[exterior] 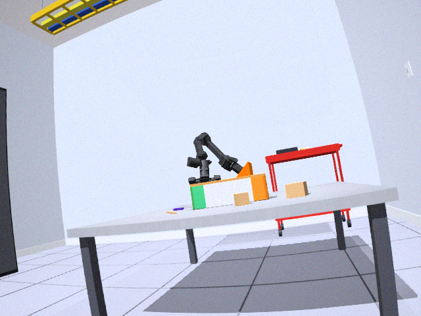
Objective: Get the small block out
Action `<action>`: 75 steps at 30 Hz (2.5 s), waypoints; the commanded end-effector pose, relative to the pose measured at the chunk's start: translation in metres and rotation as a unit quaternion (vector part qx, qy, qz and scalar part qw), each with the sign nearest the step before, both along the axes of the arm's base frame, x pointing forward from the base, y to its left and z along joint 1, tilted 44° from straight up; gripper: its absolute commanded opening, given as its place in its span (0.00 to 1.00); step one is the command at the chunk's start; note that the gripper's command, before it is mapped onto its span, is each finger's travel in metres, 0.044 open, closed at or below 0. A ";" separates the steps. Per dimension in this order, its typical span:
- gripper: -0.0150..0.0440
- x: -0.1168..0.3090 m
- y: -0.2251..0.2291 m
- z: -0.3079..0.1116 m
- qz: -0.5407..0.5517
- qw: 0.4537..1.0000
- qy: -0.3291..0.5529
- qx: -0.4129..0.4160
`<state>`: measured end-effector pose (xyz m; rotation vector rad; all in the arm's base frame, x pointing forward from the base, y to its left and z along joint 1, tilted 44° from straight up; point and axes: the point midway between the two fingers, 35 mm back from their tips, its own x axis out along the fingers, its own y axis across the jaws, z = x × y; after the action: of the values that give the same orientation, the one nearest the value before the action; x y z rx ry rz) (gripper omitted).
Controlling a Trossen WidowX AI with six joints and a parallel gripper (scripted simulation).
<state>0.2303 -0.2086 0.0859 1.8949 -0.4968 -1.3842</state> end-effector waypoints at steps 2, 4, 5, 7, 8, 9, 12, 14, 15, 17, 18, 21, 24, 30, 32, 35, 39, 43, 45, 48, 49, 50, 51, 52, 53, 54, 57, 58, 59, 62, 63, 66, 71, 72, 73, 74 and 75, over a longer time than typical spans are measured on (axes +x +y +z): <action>0.25 0.000 0.005 0.001 0.052 0.997 0.057 -0.031; 0.25 0.000 0.006 0.001 0.076 0.993 0.085 -0.044; 0.25 0.000 0.007 0.001 0.088 0.990 0.098 -0.051; 0.25 0.000 0.009 0.001 0.112 0.984 0.125 -0.064; 0.25 0.000 0.010 0.001 0.124 0.980 0.139 -0.071; 0.25 0.000 0.011 0.001 0.136 0.976 0.152 -0.078; 0.25 0.000 0.014 0.001 0.172 0.961 0.192 -0.097; 0.25 0.000 0.016 0.002 0.195 0.950 0.219 -0.110; 0.25 0.000 0.017 0.002 0.207 0.943 0.232 -0.116; 0.25 0.000 0.019 0.002 0.230 0.930 0.258 -0.129; 0.25 0.000 0.019 0.002 0.241 0.922 0.271 -0.135; 0.25 0.000 0.022 0.002 0.275 0.898 0.308 -0.153; 0.25 -0.001 0.025 0.002 0.307 0.870 0.345 -0.170; 0.25 -0.001 0.030 0.003 0.369 0.806 0.415 -0.203; 0.25 -0.001 0.032 0.003 0.389 0.782 0.438 -0.213; 0.25 -0.002 0.034 0.003 0.417 0.744 0.470 -0.228; 0.25 -0.002 0.038 0.004 0.452 0.689 0.510 -0.246; 0.25 -0.003 0.041 0.004 0.484 0.630 0.548 -0.262; 0.25 -0.003 0.043 0.005 0.499 0.599 0.565 -0.270; 0.25 -0.004 0.045 0.005 0.520 0.550 0.590 -0.280; 0.25 -0.004 0.046 0.005 0.527 0.534 0.598 -0.283; 0.25 -0.004 0.047 0.006 0.533 0.517 0.605 -0.286; 0.25 -0.004 0.048 0.006 0.540 0.500 0.613 -0.289; 0.25 -0.004 0.048 0.006 0.546 0.483 0.620 -0.292; 0.25 -0.005 0.049 0.006 0.551 0.465 0.627 -0.295; 0.25 -0.005 0.050 0.006 0.557 0.448 0.633 -0.297; 0.25 -0.005 0.052 0.007 0.572 0.394 0.652 -0.304; 0.25 -0.006 0.053 0.007 0.577 0.376 0.658 -0.306; 0.25 -0.006 0.054 0.007 0.581 0.357 0.663 -0.308; 0.25 -0.006 0.056 0.008 0.593 0.301 0.678 -0.313; 0.25 -0.007 0.057 0.008 0.597 0.283 0.682 -0.314; 0.25 -0.007 0.059 0.009 0.606 0.226 0.694 -0.317; 0.25 -0.009 0.062 0.011 0.616 0.129 0.709 -0.318; 0.25 -0.009 0.063 0.011 0.617 0.110 0.711 -0.318; 0.25 -0.009 0.064 0.011 0.618 0.090 0.713 -0.318; 0.25 -0.009 0.064 0.011 0.619 0.070 0.715 -0.317; 0.25 -0.010 0.065 0.012 0.620 0.051 0.716 -0.317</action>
<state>0.2214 -0.1454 0.0962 -0.6686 1.1493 -0.6395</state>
